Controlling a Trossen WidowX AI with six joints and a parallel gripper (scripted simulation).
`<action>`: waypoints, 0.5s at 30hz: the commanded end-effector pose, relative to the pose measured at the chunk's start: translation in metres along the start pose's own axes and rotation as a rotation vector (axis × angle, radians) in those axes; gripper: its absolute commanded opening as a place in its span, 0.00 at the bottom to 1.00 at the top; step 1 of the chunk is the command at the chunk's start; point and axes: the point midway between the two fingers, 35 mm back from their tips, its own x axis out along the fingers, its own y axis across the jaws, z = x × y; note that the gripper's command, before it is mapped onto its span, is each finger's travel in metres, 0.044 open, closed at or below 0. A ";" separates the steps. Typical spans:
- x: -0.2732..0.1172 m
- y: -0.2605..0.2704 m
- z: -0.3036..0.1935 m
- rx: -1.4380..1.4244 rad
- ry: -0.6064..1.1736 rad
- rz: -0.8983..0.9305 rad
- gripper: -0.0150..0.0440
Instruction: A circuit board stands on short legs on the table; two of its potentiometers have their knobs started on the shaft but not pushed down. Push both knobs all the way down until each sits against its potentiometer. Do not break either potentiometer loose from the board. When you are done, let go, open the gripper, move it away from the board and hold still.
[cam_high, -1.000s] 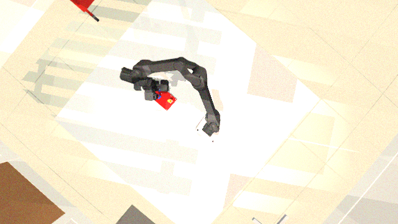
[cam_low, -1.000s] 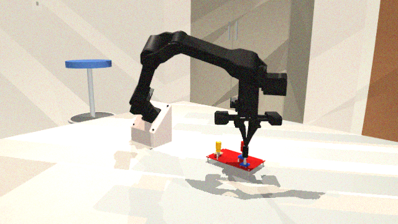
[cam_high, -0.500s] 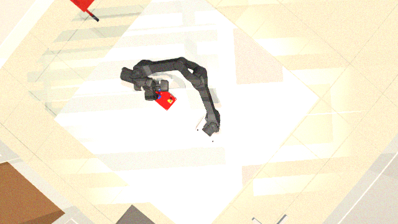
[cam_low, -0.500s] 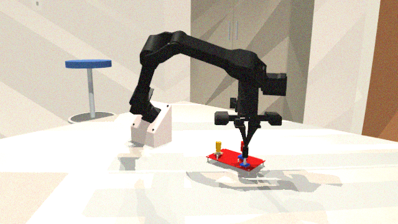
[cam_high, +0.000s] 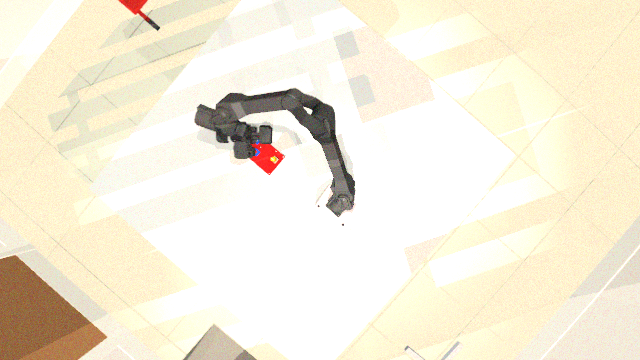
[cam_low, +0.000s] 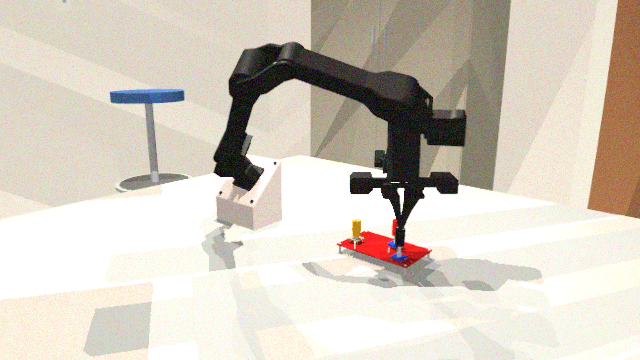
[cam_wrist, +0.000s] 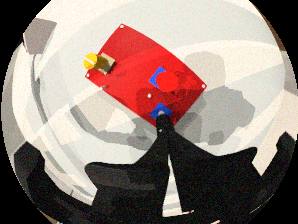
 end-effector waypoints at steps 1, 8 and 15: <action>0.013 0.000 -0.004 0.014 -0.002 0.012 0.25; 0.016 0.001 -0.004 0.014 -0.002 0.012 0.25; 0.018 0.001 -0.004 0.014 -0.002 0.012 0.25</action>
